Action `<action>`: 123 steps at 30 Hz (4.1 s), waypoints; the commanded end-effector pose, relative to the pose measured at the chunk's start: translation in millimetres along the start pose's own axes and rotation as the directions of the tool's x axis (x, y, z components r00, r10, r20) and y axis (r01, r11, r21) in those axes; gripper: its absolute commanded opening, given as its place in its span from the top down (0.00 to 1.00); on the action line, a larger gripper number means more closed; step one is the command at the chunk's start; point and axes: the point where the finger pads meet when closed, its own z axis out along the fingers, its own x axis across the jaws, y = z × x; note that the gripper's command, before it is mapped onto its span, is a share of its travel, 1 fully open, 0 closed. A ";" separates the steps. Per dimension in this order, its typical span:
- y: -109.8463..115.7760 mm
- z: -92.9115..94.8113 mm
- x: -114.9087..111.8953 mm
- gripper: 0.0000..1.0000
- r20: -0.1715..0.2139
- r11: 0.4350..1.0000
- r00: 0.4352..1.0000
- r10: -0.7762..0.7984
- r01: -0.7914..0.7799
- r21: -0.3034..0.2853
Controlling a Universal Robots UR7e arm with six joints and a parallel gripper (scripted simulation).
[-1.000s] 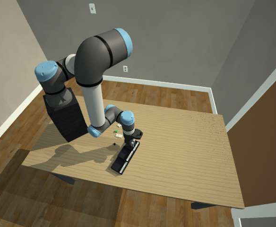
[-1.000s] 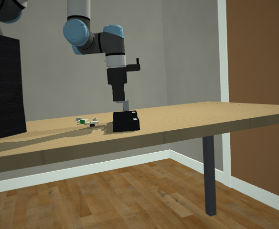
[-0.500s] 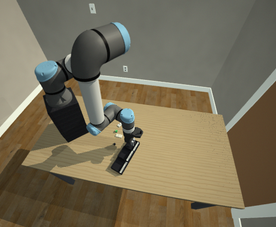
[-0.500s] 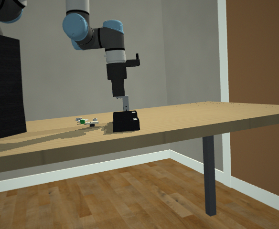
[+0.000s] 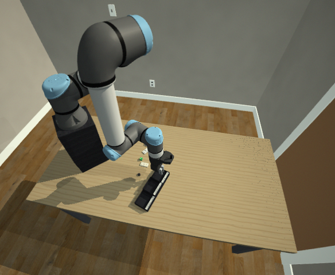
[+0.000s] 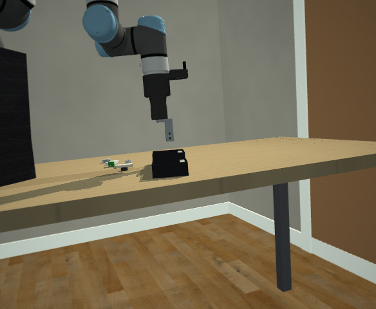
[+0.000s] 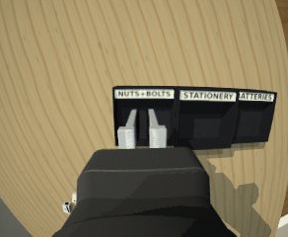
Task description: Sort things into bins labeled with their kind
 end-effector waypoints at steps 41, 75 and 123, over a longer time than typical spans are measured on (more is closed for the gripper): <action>0.5 -135.0 0.1 0.69 0.000 1.000 1.000 0.000 0.000 -0.004; 153.3 -44.1 -121.2 0.38 -0.002 0.981 0.981 0.196 -0.196 -0.008; 211.6 -6.3 -169.8 0.38 -0.002 0.980 0.980 0.198 -0.198 -0.008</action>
